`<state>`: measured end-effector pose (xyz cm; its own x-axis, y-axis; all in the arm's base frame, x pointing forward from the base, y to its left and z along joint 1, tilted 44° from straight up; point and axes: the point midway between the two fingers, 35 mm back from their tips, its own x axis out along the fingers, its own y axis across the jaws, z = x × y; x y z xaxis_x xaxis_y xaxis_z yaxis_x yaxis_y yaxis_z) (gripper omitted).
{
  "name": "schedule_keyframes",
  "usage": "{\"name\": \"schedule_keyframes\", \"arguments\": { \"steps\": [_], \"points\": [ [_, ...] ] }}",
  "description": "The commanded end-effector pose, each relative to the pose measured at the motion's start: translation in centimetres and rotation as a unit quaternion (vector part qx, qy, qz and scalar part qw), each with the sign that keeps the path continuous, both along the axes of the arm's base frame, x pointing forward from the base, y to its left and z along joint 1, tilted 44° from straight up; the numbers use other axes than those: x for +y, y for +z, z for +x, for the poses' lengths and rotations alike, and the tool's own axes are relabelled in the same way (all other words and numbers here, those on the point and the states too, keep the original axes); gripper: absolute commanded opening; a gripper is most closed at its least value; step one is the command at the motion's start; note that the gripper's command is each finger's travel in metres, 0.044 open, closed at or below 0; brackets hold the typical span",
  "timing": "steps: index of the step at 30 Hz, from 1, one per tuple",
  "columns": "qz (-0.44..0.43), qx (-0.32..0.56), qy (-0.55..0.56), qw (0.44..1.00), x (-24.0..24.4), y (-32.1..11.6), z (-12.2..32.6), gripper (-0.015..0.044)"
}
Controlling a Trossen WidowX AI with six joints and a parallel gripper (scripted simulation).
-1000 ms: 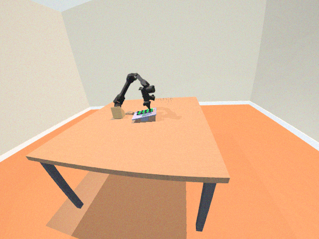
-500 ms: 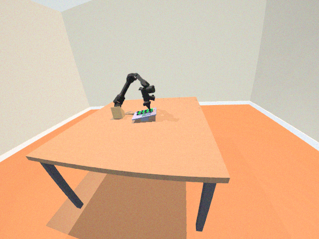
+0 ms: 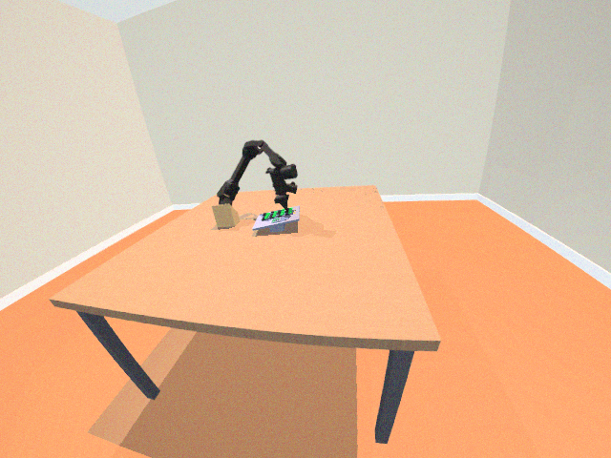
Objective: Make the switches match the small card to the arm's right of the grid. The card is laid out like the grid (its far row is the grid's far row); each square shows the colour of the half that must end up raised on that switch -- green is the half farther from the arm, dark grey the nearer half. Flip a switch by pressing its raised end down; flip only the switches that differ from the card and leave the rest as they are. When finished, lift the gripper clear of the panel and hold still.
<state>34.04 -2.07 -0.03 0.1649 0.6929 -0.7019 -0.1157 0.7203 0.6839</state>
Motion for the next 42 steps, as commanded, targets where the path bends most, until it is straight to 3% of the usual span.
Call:
{"name": "schedule_keyframes", "arguments": {
  "steps": [1,8,19,27,42],
  "points": [
    [0.003,0.002,-0.002,1.000,0.1,-0.1,0.0,0.0000],
    [0.000,0.012,0.007,1.000,-4.5,4.5,-0.8,0.0000],
    [-0.001,0.011,0.007,1.000,-7.6,2.0,1.5,0.0000],
    [-0.002,0.020,0.016,1.000,-5.2,-0.5,2.0,0.0000],
    [-0.002,0.019,0.016,1.000,-4.4,-1.2,2.2,0.0000]
  ]
}}
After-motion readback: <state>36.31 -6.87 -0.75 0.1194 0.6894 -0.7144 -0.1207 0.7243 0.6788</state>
